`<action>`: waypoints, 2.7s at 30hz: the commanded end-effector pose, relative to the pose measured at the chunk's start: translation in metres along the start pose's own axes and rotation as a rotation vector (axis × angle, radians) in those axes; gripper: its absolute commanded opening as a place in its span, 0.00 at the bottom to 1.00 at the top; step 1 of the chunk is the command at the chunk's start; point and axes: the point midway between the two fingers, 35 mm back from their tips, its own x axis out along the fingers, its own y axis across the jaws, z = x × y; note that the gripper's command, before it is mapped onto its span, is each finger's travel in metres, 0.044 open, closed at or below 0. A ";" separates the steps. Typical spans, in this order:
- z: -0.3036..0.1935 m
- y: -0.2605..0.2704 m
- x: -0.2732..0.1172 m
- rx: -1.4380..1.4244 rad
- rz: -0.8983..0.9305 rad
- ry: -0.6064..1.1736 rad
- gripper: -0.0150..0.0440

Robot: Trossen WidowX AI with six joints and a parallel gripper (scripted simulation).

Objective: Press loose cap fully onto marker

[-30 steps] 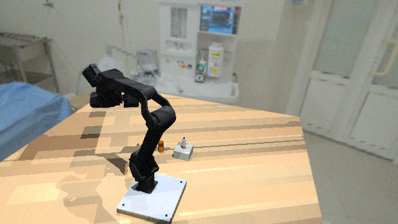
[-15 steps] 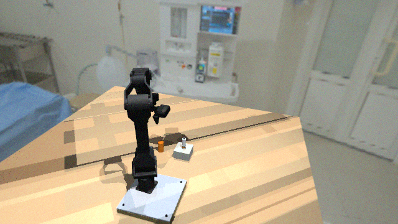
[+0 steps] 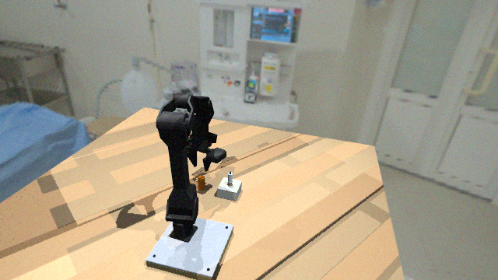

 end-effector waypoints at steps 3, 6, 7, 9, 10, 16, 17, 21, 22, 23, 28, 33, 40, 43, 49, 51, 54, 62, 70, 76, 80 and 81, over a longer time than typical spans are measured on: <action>-0.001 0.000 0.014 0.004 0.005 0.000 0.65; 0.000 -0.001 0.024 0.004 0.005 0.000 0.65; 0.000 -0.001 0.024 0.004 0.005 0.000 0.65; 0.000 -0.001 0.025 0.004 0.005 0.000 0.65; 0.000 -0.001 0.026 0.004 0.005 0.000 0.65; 0.001 -0.001 0.036 0.004 0.005 0.000 0.65; 0.001 -0.001 0.038 0.004 0.005 0.000 0.65; 0.001 0.000 0.044 0.004 0.005 0.000 0.65; 0.001 0.000 0.046 0.004 0.005 0.000 0.65; 0.001 0.000 0.047 0.004 0.005 0.000 0.65; 0.001 0.000 0.055 0.004 0.005 0.000 0.65; 0.001 0.000 0.063 0.004 0.005 0.000 0.65; 0.000 -0.001 0.074 0.004 0.005 0.000 0.65; -0.001 -0.001 0.076 0.004 0.005 0.000 0.65; -0.001 0.000 0.076 0.004 0.005 0.000 0.45; -0.001 0.000 0.076 0.004 0.005 0.000 0.43; -0.001 -0.001 0.076 0.004 0.005 0.000 0.40; 0.000 -0.001 0.064 0.004 0.005 0.000 0.25; 0.001 -0.001 0.043 0.004 0.005 0.000 0.25; 0.000 -0.001 0.026 0.004 0.005 0.000 0.25; -0.001 -0.002 0.017 0.004 0.005 0.000 0.25; -0.001 -0.002 0.016 0.004 0.005 0.000 0.25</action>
